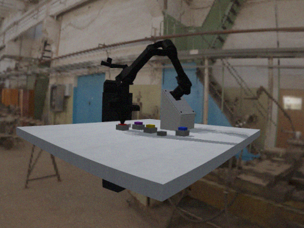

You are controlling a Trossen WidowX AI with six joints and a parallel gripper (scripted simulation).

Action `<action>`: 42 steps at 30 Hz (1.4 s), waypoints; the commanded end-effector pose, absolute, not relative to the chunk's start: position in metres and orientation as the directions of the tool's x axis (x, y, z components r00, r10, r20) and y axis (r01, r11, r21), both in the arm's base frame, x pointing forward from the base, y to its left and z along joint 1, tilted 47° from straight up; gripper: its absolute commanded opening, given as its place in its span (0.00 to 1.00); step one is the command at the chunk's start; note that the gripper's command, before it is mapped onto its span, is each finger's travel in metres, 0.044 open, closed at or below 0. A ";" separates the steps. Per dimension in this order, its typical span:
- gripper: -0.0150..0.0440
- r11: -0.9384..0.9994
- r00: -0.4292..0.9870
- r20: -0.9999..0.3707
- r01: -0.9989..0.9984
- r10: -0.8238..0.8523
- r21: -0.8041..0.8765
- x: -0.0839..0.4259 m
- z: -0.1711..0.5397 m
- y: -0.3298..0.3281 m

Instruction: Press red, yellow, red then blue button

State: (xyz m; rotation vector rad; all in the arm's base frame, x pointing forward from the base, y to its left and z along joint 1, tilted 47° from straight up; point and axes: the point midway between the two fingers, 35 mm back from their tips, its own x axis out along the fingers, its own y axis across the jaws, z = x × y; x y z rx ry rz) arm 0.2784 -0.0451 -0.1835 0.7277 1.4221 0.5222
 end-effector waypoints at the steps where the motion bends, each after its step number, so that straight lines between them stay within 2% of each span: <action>1: 0.29 0.681 0.099 -0.689 0.102 0.718 0.725 0.278 -0.184 -0.044; 8: 0.29 0.681 0.099 -0.689 0.102 0.718 0.725 0.278 -0.184 -0.044; 18: 0.29 0.683 0.099 -0.691 0.102 0.716 0.723 0.275 -0.157 -0.072; 22: 0.29 0.685 0.098 -0.693 0.103 0.714 0.721 0.269 -0.120 -0.113; 28: 0.29 0.686 0.098 -0.694 0.103 0.713 0.720 0.269 -0.115 -0.114; 35: 0.29 0.717 0.095 -0.726 0.117 0.681 0.688 0.290 -0.042 -0.064; 42: 0.29 0.726 0.104 -0.735 0.119 0.670 0.678 0.282 0.026 0.004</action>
